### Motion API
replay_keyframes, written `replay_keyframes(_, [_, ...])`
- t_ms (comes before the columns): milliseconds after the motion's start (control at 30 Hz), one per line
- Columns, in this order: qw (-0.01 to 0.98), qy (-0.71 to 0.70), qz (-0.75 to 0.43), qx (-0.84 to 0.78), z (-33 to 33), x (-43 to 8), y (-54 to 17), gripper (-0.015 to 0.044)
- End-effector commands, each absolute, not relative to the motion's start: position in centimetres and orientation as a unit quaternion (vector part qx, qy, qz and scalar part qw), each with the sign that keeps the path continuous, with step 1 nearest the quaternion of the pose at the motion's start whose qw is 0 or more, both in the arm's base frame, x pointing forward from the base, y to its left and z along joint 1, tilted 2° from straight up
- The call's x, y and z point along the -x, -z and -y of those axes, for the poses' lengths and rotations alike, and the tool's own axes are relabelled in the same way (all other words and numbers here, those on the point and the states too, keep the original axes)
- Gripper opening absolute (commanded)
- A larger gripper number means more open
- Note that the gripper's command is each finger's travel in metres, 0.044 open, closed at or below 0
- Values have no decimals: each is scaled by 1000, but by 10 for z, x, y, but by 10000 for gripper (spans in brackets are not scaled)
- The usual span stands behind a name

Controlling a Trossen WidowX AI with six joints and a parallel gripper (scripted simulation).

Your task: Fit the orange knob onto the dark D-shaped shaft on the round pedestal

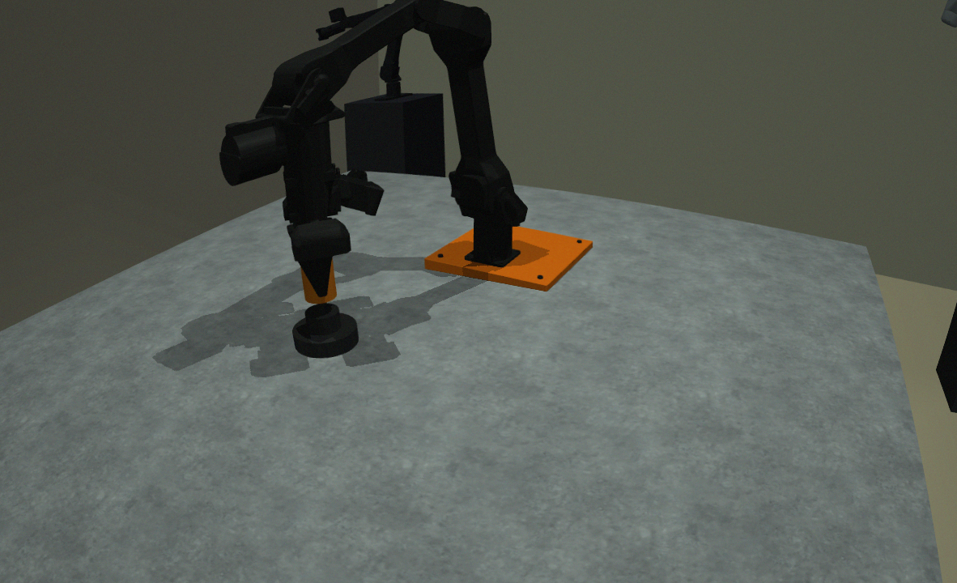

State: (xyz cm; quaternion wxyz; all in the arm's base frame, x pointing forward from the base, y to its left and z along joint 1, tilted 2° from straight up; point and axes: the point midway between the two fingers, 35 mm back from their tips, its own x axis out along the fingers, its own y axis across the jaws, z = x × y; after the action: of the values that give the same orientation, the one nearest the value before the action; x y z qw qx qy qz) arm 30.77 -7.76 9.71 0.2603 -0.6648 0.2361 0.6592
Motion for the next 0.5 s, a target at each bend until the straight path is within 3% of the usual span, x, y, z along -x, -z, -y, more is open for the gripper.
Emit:
replay_keyframes(0, [245, -662, -218, 675, 78, -311, -101, 0])
replay_keyframes(133, [195, -676, -169, 691, 79, -312, -102, 0])
replay_keyframes(467, [191, -676, -166, 692, 79, -314, -97, 0])
